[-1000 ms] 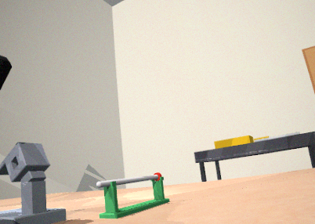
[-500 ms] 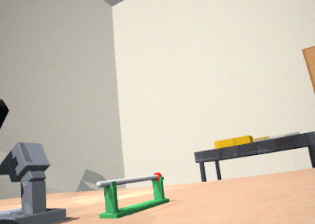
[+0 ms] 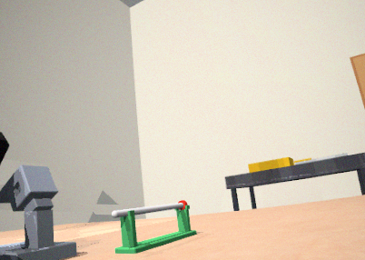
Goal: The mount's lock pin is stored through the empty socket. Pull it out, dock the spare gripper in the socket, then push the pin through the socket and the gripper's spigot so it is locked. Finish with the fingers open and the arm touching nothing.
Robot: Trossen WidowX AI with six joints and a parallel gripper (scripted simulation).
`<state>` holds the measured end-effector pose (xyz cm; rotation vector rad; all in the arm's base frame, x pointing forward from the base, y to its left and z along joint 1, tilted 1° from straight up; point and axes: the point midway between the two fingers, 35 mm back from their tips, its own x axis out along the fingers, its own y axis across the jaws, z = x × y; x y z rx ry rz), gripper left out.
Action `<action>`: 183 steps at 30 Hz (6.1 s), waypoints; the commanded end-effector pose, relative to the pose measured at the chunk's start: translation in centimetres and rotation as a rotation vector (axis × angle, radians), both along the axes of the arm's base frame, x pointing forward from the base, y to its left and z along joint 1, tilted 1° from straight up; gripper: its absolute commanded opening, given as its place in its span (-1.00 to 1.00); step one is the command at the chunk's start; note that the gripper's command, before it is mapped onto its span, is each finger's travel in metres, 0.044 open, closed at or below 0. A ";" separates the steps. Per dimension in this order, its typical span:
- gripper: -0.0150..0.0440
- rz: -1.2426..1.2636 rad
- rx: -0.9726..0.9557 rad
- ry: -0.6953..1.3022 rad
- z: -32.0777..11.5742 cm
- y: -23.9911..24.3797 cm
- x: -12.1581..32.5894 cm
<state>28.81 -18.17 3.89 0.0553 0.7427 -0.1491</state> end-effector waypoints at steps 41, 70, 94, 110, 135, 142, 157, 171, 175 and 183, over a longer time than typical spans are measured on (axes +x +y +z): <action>0.02 -0.004 0.008 0.006 -4.4 0.3 -0.3; -0.49 -0.004 0.007 0.005 3.7 -0.3 0.1; -0.49 -0.004 0.007 0.006 7.7 0.3 -0.7; -0.49 -0.011 0.052 0.066 6.9 1.0 -0.8; -0.49 -0.006 0.195 0.376 7.8 6.0 -0.4; -0.49 0.010 0.194 0.465 8.3 7.5 -0.5; -0.49 0.021 0.194 0.665 9.6 10.2 -1.8; -0.49 0.008 0.174 0.882 11.6 12.5 -4.1; -0.49 0.004 0.160 0.943 12.3 13.0 -4.8; -0.49 0.001 0.149 0.997 12.8 13.4 -5.4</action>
